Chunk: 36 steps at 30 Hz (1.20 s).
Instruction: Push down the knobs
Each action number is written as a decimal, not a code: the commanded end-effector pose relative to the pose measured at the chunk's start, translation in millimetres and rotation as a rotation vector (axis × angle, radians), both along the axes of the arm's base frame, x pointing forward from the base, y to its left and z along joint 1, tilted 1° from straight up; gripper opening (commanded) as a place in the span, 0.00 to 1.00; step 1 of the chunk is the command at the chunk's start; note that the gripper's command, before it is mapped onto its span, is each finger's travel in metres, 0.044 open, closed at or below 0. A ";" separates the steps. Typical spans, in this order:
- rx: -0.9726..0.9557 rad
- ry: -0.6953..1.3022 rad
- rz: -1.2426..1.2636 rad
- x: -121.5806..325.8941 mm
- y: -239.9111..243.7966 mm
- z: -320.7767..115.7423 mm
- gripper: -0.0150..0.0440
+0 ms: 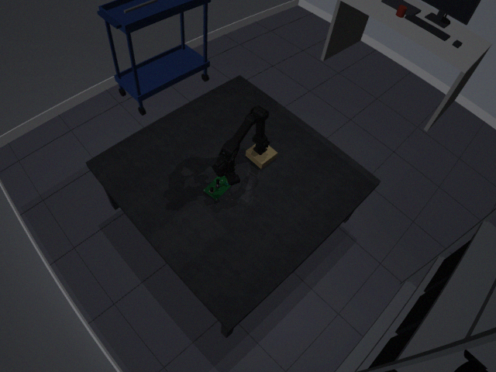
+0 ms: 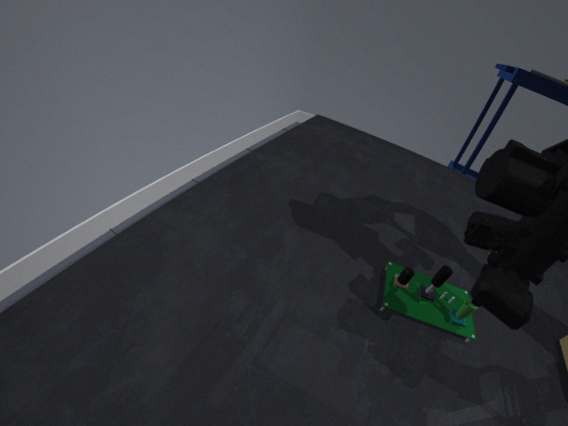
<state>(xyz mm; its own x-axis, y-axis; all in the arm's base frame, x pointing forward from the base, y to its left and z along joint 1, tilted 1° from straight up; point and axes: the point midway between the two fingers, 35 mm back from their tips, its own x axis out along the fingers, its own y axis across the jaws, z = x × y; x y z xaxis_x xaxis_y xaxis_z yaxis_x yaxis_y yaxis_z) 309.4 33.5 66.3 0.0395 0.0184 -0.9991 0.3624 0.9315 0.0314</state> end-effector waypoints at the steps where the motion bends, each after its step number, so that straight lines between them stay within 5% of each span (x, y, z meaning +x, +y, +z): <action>1: 0.004 -0.004 -0.003 0.4 0.4 7.5 0.25; 5: 0.004 -0.004 -0.003 0.0 0.3 12.9 0.25; 13: 0.000 0.003 0.000 -0.4 -0.2 6.6 0.61; 21: -0.008 -0.009 0.226 34.4 -12.6 42.6 0.25; 27: -0.016 -0.016 0.383 53.8 -23.1 66.7 0.25; 36: -0.015 -0.016 0.383 54.8 -22.7 46.8 0.25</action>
<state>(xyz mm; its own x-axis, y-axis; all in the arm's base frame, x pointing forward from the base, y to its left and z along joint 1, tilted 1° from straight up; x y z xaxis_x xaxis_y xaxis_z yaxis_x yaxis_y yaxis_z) 364.4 10.4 125.3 0.0622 0.0169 -0.9979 -0.0058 0.9998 0.0166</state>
